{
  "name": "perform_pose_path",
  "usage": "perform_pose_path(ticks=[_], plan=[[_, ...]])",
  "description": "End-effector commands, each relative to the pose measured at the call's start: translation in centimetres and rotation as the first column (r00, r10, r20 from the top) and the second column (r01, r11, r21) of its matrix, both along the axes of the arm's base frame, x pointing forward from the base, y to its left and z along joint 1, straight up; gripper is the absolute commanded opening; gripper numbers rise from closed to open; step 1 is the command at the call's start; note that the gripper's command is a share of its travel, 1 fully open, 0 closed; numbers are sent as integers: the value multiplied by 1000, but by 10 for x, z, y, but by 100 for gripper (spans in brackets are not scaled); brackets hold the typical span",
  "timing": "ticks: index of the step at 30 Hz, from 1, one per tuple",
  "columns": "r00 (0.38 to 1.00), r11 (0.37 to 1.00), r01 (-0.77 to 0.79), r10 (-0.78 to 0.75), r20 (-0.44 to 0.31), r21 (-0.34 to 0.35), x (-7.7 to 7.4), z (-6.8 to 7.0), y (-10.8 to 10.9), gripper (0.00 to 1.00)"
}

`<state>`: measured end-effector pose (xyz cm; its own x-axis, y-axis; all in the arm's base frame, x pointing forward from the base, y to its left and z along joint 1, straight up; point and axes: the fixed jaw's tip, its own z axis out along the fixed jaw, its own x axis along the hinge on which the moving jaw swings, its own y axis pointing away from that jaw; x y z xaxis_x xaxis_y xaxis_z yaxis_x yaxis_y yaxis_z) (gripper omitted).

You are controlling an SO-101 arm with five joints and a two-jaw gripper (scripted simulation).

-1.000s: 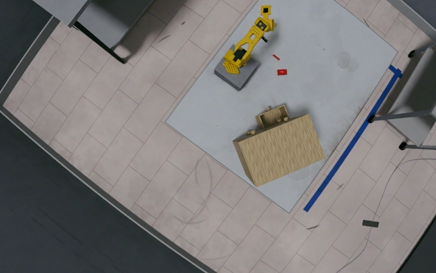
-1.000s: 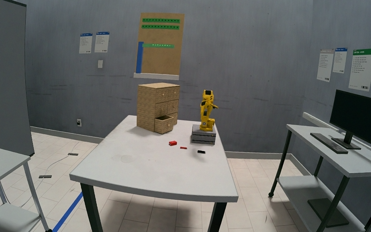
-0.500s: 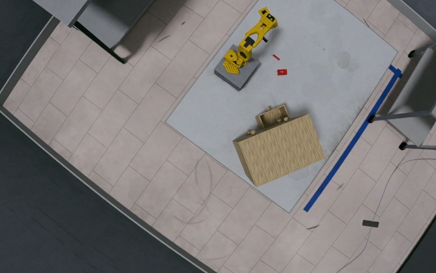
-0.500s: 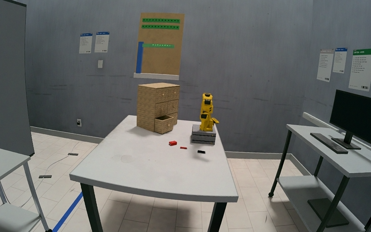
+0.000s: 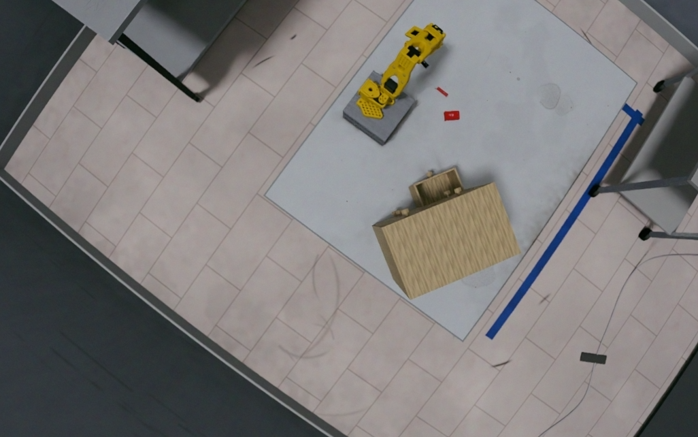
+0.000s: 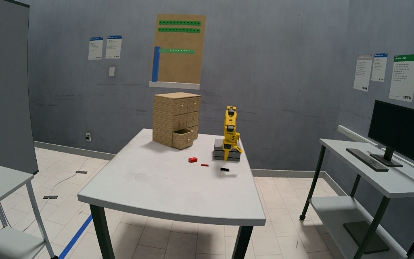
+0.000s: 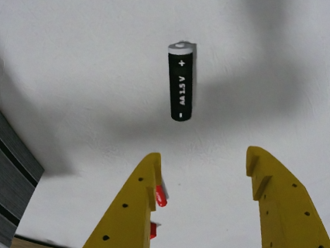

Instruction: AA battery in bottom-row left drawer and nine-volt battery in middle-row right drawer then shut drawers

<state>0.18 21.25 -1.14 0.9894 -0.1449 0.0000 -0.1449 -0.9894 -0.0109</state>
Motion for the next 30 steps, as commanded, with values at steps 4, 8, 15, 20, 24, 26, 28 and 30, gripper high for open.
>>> perform_pose_path(ticks=[4,8,15,20,24,26,28,30], plan=[[1000,1000,-27,27,-2,-10,-2,-3,2,21],[1000,1000,-27,27,-2,-10,-2,-3,2,21],[1000,1000,-27,27,-2,-10,-2,-8,3,21],[1000,1000,-27,27,-2,-10,-2,-14,3,21],[1000,1000,-27,27,-2,-10,-2,-18,2,21],[1000,1000,-27,27,-2,-10,-2,-18,2,21],[1000,1000,-27,27,-2,-10,-2,-18,2,21],[1000,1000,-27,27,-2,-10,-2,-18,2,21]])
